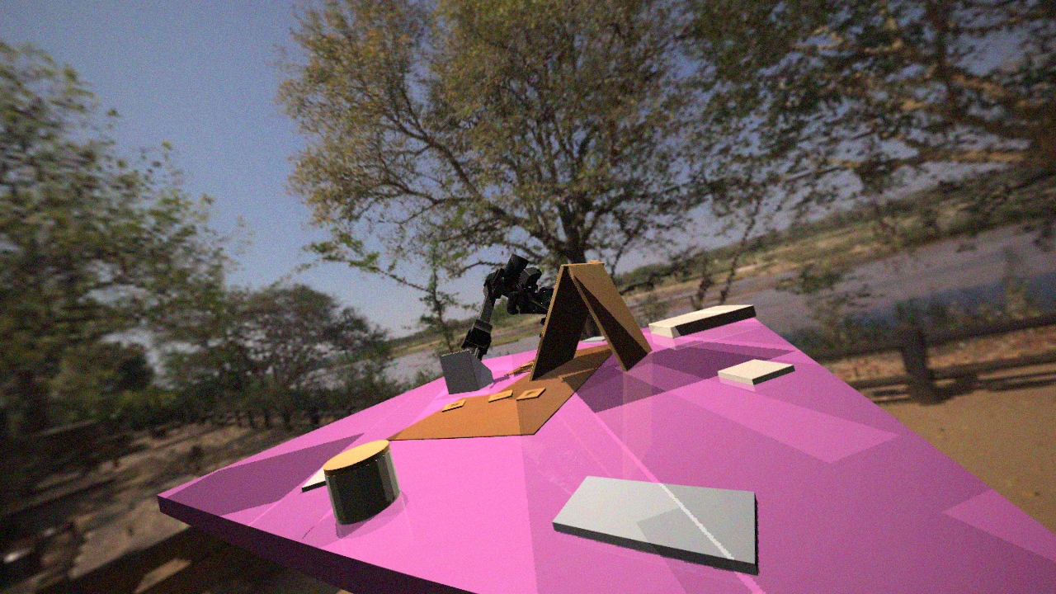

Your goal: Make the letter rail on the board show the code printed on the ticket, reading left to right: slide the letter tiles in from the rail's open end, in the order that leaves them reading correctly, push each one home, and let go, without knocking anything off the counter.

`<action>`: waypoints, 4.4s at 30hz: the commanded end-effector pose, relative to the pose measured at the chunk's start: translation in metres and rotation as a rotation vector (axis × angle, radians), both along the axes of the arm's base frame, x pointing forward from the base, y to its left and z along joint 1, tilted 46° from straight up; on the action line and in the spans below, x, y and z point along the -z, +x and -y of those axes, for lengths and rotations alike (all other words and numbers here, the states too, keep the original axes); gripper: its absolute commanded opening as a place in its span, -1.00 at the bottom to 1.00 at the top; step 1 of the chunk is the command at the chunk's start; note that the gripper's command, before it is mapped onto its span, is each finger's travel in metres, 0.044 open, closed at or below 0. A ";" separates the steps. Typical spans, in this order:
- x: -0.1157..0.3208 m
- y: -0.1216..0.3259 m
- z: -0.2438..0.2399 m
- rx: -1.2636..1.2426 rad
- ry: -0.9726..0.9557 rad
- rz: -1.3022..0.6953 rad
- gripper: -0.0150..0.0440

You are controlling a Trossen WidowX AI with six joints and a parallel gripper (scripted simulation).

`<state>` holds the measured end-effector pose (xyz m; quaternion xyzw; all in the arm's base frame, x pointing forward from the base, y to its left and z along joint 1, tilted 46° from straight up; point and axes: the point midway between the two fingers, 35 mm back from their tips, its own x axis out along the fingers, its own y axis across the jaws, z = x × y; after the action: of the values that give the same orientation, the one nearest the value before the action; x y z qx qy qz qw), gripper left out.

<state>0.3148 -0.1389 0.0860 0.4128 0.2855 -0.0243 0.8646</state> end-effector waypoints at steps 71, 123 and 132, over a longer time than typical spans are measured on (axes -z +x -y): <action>-0.044 0.017 -0.040 0.002 0.001 0.002 -0.49; -0.074 0.029 -0.068 0.002 0.003 0.003 -0.49; -0.074 0.029 -0.068 -0.001 0.003 0.004 0.04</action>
<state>0.3437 -0.0706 0.1597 0.4138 0.2840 -0.0227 0.8646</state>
